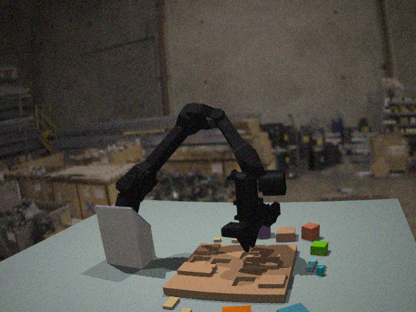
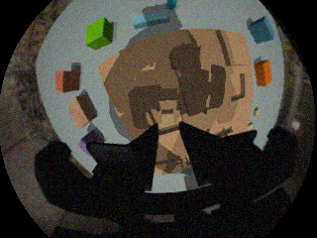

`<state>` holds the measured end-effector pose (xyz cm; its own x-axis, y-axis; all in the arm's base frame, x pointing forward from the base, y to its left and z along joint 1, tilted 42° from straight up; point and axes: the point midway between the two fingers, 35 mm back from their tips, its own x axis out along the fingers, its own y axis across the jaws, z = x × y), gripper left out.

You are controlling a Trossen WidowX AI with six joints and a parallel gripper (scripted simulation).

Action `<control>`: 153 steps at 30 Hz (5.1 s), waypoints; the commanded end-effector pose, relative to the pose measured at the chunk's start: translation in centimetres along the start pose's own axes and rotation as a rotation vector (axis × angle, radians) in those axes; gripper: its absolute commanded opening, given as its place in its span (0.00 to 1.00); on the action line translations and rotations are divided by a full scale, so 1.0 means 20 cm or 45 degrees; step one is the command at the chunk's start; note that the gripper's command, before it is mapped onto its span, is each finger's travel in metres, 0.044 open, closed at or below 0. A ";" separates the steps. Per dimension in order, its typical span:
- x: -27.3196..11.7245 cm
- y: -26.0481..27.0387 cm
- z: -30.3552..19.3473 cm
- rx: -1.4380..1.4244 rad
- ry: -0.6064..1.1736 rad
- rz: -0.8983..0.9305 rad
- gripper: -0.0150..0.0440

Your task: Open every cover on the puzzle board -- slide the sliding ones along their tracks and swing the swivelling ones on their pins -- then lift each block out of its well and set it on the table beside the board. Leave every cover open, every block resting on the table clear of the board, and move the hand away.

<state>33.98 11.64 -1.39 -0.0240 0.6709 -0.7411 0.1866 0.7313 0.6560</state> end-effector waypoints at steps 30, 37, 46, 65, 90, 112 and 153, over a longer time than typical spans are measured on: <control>0.13 0.00 -0.01 0.006 0.005 0.002 0.50; 0.12 0.00 0.00 0.000 0.002 0.001 0.46; 0.12 0.00 0.00 0.000 0.002 0.001 0.39; 0.02 0.00 0.00 0.003 0.002 -0.001 0.39; -0.17 -0.01 0.00 0.006 0.003 -0.003 0.39; -0.36 -0.13 0.04 0.009 -0.010 -0.023 0.39; -0.44 -0.94 0.05 0.026 -0.030 -0.092 0.39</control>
<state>32.09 -6.91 -6.34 -0.0133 0.6176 -0.7864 0.2105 0.7706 0.6016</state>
